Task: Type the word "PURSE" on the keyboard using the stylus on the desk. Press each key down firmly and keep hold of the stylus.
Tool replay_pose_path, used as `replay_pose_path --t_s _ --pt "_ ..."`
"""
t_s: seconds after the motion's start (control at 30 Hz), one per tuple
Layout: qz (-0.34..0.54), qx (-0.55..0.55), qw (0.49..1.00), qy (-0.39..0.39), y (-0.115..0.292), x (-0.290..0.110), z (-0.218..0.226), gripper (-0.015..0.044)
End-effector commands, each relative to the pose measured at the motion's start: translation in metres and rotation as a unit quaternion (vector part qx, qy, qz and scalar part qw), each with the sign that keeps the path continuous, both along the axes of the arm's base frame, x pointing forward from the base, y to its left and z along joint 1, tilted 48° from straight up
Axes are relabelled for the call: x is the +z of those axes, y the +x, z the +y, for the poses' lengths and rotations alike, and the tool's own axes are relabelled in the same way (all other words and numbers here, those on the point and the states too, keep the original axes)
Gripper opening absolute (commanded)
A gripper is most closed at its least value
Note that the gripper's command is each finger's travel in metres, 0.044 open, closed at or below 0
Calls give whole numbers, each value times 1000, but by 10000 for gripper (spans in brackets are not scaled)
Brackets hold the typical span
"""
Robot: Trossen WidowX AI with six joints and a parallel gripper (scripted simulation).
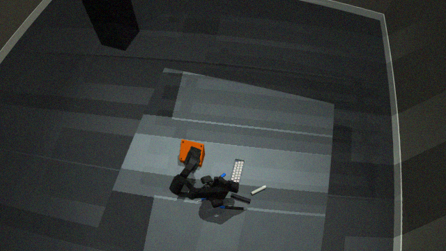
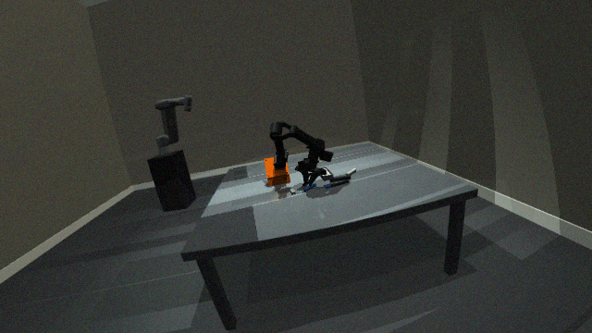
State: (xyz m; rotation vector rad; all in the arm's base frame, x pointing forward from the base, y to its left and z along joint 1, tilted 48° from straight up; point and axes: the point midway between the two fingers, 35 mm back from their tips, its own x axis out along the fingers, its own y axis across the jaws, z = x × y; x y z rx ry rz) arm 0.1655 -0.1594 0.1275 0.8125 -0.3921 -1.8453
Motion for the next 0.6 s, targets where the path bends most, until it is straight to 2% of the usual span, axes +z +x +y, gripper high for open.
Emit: replay_pose_path --t_s 0.0,0.57 --pt "4 1 1000 -1 -1 -3 -3 150" --pt "4 1 1000 -1 1 -11 -13 150"
